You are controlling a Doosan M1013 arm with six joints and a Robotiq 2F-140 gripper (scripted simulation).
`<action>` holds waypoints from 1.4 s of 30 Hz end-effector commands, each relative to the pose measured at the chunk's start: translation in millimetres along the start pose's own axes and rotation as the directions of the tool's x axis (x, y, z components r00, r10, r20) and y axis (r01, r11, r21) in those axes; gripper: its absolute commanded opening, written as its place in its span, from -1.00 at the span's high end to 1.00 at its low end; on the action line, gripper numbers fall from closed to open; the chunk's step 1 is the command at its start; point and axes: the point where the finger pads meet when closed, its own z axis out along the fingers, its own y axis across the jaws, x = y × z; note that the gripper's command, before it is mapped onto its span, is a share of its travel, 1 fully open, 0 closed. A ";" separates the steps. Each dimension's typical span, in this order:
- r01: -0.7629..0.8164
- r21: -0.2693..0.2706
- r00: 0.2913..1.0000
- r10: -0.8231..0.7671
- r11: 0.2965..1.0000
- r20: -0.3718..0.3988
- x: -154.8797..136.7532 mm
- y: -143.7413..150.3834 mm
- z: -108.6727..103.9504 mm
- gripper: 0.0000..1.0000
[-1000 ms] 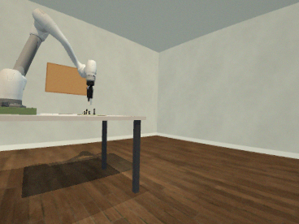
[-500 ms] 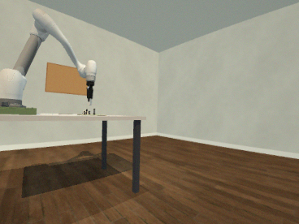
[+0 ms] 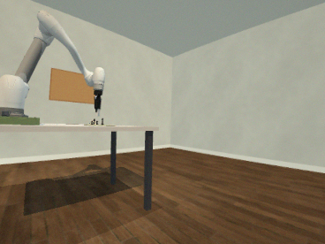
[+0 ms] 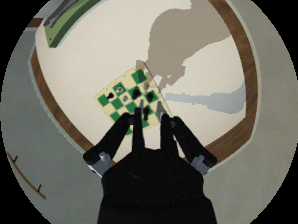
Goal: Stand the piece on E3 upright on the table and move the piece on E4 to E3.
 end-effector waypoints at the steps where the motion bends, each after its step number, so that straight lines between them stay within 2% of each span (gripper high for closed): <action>1: 0.000 0.000 1.000 0.000 1.000 0.000 0.0 0.1 4.1 0.56; 22: 0.000 0.000 1.000 0.000 1.000 0.000 0.2 0.3 29.8 0.56; 42: 0.000 0.000 1.000 0.000 1.000 0.000 0.3 0.3 34.1 0.56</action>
